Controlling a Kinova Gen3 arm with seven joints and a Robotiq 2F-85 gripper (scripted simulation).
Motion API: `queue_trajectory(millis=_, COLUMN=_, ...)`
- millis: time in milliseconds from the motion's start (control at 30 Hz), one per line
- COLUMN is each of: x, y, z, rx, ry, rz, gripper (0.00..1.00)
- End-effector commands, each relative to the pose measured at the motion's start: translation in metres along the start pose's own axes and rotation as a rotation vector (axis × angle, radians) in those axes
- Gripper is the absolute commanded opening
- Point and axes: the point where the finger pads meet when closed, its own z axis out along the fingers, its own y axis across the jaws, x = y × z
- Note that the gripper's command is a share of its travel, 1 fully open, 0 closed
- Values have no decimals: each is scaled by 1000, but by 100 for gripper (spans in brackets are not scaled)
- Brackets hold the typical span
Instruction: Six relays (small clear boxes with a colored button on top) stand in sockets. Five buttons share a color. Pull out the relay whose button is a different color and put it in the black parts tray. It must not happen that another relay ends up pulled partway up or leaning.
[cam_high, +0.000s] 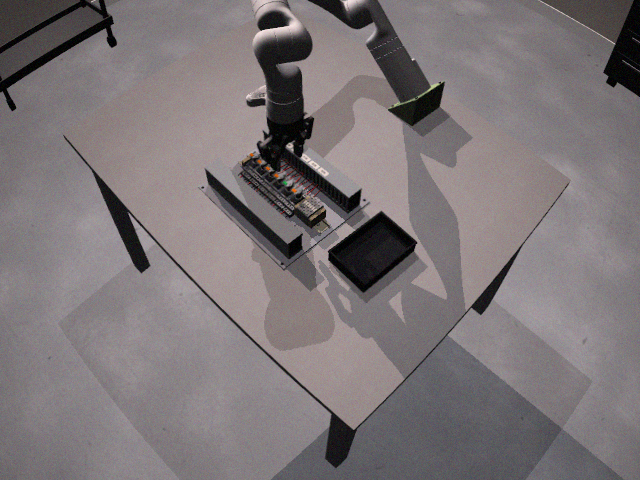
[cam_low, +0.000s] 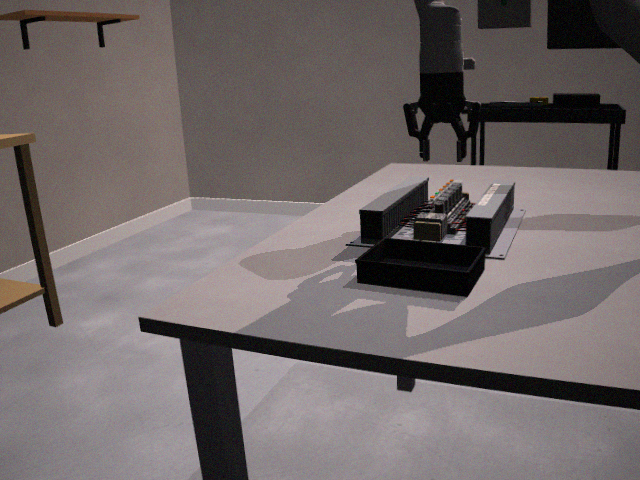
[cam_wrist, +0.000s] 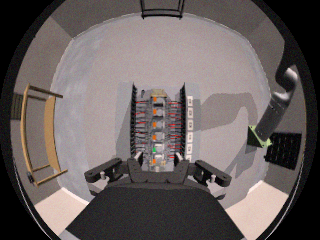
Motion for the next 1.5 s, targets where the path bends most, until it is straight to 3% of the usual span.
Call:
queue_trajectory(millis=0, x=1, y=-3, z=0, rx=10, ry=-2, rz=-7, gripper=61)
queue_trajectory(millis=1467, x=-3, y=-3, z=6, rx=10, ry=-2, rz=-7, gripper=61)
